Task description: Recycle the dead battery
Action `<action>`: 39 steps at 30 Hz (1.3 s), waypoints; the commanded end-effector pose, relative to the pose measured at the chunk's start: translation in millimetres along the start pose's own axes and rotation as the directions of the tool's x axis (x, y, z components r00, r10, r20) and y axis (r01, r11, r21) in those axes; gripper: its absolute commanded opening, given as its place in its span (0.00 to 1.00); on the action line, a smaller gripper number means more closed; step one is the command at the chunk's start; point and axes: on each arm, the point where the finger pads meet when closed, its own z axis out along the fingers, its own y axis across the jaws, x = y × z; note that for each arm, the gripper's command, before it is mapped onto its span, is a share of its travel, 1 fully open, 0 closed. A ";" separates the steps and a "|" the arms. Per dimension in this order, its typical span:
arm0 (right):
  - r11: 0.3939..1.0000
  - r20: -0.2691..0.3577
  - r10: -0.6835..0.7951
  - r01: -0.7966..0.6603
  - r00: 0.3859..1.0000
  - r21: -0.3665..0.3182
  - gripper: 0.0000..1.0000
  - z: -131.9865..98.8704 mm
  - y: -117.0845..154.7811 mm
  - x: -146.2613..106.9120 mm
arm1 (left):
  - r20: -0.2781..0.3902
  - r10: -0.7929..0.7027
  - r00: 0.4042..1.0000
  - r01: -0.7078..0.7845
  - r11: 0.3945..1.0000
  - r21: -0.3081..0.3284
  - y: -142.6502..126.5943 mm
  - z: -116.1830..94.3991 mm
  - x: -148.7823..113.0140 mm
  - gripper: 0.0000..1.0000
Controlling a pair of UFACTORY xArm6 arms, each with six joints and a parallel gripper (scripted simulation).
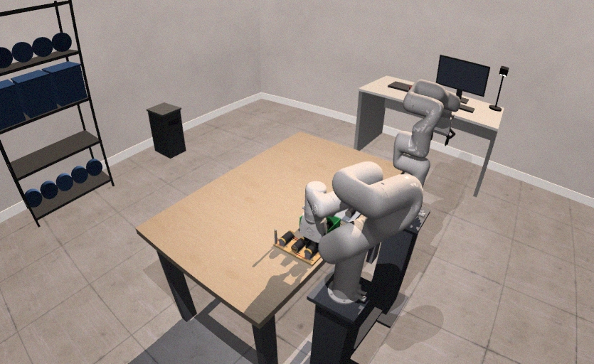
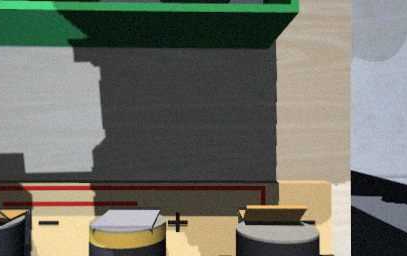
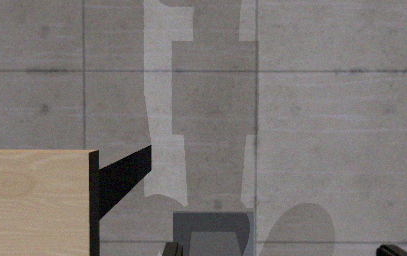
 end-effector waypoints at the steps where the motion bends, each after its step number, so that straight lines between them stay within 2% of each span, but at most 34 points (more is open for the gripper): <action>1: 1.000 -0.018 -0.009 0.009 1.000 -0.004 1.00 -5.8 -0.2 3.4 | -0.009 0.000 1.000 0.000 1.000 0.013 -4.6 2.8 3.4 0.28; 25: 1.000 -0.018 -0.009 0.009 1.000 -0.004 1.00 -5.8 -0.2 3.4 | -0.008 0.000 1.000 0.000 1.000 0.013 -4.7 9.6 3.4 0.28; 26: 1.000 -0.018 -0.009 0.009 1.000 -0.004 1.00 -5.8 -0.2 3.4 | -0.008 0.000 1.000 0.000 1.000 0.013 -4.7 9.6 3.4 0.51; 39: 1.000 -0.018 -0.009 0.009 1.000 -0.004 1.00 -5.8 -0.2 3.4 | -0.008 0.000 1.000 0.000 1.000 0.013 -4.7 9.6 3.4 0.51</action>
